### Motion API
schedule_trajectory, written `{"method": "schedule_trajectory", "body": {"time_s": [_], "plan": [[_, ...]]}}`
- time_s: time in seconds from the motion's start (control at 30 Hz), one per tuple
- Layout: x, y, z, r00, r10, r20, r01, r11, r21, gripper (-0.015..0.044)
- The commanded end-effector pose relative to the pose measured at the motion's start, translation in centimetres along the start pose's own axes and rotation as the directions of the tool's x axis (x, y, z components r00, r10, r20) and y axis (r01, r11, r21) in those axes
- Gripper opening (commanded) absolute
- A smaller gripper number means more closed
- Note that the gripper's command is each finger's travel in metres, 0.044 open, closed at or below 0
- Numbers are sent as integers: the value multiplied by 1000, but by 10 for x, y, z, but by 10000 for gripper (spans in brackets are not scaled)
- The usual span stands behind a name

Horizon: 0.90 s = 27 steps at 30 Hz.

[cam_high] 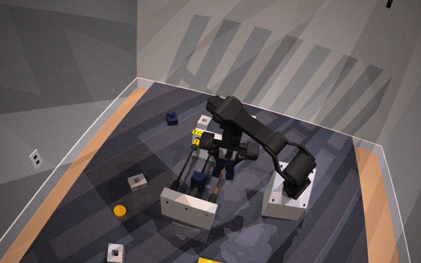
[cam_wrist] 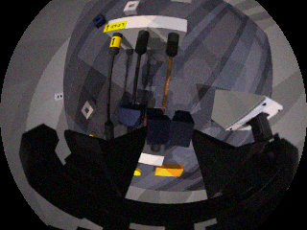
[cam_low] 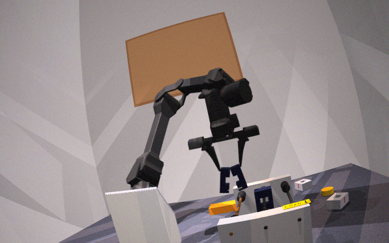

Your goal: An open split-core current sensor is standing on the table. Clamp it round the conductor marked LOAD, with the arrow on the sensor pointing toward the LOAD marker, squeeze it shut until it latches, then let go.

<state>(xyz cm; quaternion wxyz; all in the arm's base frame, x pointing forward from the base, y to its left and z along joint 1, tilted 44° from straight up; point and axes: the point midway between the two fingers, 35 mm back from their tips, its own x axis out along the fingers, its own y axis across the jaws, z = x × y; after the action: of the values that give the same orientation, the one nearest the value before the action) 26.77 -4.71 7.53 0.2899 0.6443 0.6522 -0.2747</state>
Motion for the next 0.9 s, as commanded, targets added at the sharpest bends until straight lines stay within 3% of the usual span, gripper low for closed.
{"method": "schedule_trajectory", "body": {"time_s": [0.0,0.87], "plan": [[-1,13,6,1000,-1,-4,1,1000,11,0],[5,99,60,1000,4,-1,-3,998,59,0]]}}
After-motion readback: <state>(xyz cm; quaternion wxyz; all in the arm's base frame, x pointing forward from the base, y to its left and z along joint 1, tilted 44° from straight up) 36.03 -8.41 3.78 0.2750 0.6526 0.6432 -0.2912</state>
